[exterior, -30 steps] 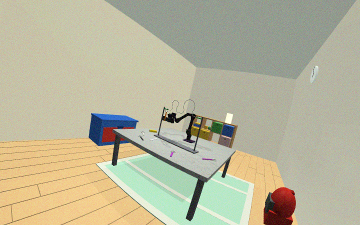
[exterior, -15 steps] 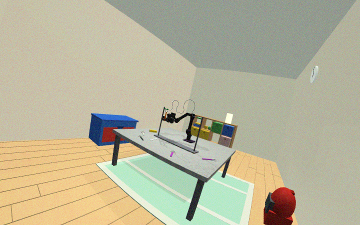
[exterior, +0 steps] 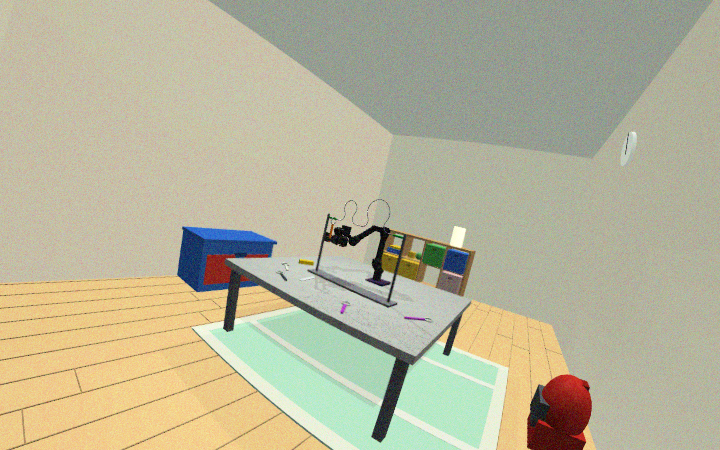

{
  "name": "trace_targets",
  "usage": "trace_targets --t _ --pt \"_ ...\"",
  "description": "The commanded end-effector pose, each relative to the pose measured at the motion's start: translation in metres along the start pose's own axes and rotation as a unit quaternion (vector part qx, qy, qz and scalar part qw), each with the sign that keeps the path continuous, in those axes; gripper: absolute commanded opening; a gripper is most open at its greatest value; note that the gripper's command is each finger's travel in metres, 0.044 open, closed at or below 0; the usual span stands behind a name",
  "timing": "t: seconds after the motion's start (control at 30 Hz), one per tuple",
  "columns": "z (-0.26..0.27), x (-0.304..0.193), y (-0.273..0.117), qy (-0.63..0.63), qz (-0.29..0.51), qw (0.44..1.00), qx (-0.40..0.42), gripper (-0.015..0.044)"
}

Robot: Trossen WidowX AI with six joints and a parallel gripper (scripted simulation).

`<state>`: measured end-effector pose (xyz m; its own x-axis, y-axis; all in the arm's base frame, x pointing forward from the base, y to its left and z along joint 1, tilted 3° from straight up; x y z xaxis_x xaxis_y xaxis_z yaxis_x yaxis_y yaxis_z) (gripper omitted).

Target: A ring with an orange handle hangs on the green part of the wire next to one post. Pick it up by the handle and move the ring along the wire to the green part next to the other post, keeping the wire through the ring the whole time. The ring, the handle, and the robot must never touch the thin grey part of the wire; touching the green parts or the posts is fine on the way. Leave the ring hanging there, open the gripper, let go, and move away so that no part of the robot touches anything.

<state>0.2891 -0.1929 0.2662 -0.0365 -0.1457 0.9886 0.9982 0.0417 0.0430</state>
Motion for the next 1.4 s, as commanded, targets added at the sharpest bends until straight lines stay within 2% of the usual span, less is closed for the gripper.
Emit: trace_targets --t 0.0,0.3,0.7,1.37 --pt "-0.001 0.000 0.001 -0.002 0.000 1.000 -0.002 0.0160" --pt "-0.001 0.000 0.001 -0.002 0.000 1.000 -0.002 0.0160" --pt "0.000 0.000 0.000 0.000 0.000 1.000 0.000 -0.0150" --pt "0.005 0.014 0.000 -0.002 -0.001 1.000 -0.002 -0.0150"
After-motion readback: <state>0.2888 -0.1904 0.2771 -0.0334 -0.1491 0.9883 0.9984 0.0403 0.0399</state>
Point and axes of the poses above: the point midway between the two fingers, 35 mm back from their tips, its own y axis out along the fingers, its own z axis across the jaws, x = y × z, the point moved 8 cm from there along -y, back along the fingers, and after that the axes turned 12 degrees about y, right-handed, at the moved point
